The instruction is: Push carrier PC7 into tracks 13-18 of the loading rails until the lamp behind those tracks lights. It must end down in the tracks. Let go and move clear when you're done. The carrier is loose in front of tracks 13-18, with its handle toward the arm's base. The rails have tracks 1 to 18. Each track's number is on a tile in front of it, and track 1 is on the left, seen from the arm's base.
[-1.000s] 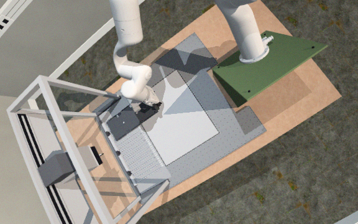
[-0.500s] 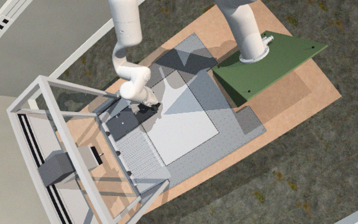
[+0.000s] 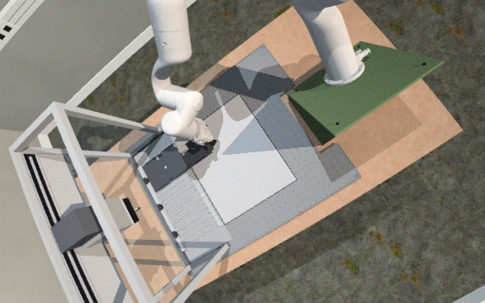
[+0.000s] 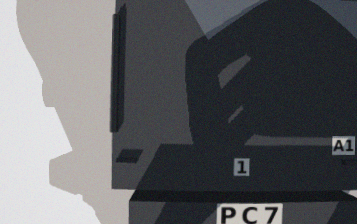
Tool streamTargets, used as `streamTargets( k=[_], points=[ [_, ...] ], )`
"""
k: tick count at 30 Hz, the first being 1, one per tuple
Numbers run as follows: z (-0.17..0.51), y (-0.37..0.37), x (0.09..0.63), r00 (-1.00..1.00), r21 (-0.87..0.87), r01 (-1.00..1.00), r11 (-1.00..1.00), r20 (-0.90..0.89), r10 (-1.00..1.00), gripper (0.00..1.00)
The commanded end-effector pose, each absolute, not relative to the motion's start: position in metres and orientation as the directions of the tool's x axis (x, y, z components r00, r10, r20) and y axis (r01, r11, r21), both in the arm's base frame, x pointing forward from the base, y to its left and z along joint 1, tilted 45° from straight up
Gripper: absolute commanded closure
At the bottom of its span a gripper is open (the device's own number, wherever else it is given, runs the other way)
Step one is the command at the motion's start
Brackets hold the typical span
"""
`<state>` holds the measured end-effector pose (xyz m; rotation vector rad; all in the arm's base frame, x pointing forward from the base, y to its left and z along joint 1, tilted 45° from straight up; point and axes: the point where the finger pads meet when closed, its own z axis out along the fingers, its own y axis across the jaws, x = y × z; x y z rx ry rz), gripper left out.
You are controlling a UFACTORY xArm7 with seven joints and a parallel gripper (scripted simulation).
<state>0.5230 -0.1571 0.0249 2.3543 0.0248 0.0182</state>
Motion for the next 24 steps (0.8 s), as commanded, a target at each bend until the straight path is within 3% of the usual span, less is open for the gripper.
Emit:
streamTargets(
  k=[1, 24],
  points=[
    [0.0258, -0.1549, 0.5262, 1.0, 0.707, 0.013, -0.707, 0.009, 0.027, 0.18],
    [0.0258, -0.1548, 0.5308, 1.0, 0.707, 0.013, -0.707, 0.009, 0.027, 0.18]
  ],
)
